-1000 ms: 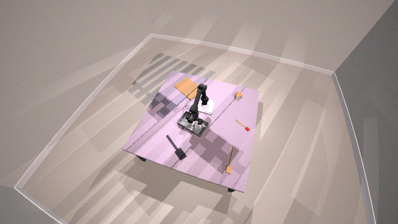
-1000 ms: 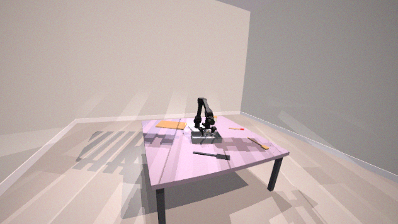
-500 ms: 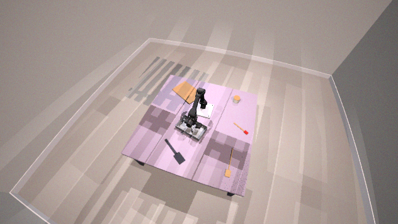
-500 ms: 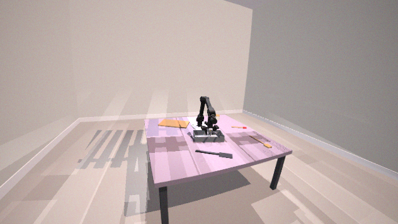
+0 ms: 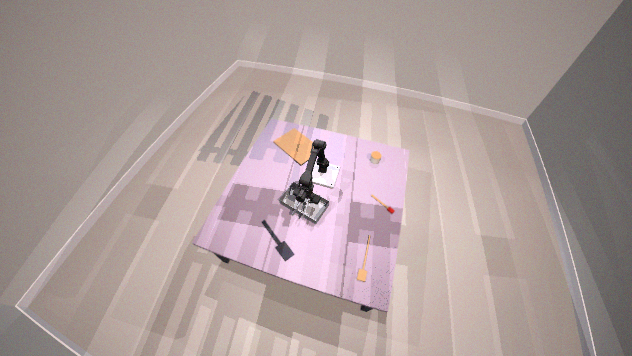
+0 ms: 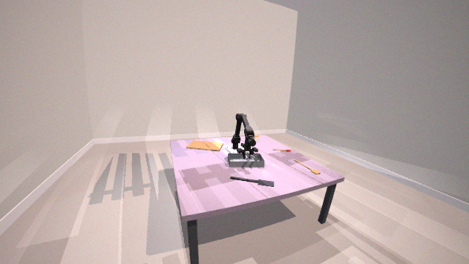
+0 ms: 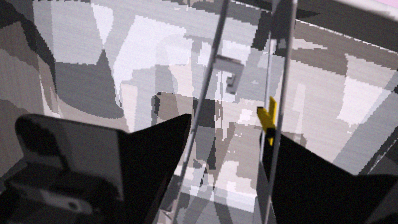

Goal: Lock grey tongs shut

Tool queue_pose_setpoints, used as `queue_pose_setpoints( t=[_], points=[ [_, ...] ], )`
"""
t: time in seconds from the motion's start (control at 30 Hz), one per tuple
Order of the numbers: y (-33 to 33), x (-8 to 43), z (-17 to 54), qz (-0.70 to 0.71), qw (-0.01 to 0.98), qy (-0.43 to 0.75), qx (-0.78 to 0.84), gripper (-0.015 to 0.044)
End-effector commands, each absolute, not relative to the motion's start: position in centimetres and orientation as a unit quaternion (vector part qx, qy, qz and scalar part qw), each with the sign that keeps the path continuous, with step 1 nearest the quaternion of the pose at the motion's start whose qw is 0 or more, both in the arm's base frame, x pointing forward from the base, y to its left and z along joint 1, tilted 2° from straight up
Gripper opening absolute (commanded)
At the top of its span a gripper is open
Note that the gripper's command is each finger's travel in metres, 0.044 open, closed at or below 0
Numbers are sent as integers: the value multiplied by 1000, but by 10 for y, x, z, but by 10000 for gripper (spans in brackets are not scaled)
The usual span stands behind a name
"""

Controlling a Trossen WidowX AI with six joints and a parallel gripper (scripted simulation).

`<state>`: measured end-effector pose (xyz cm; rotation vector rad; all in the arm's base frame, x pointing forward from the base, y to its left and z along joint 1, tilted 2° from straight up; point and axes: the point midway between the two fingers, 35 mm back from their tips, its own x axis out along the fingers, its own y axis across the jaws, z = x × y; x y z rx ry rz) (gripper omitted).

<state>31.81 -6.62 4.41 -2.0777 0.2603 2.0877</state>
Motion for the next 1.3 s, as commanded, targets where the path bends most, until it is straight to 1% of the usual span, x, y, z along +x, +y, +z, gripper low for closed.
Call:
queue_pose_setpoints(
  t=[0.0, 0.9, 1.1, 1.27],
  points=[
    [-66, 318, 45, 703, 92, 88, -700, 195],
    [-66, 318, 45, 703, 92, 88, -700, 15],
    [-66, 318, 45, 703, 92, 88, -700, -143],
    [-68, 324, 75, 702, 92, 88, -700, -150]
  ],
)
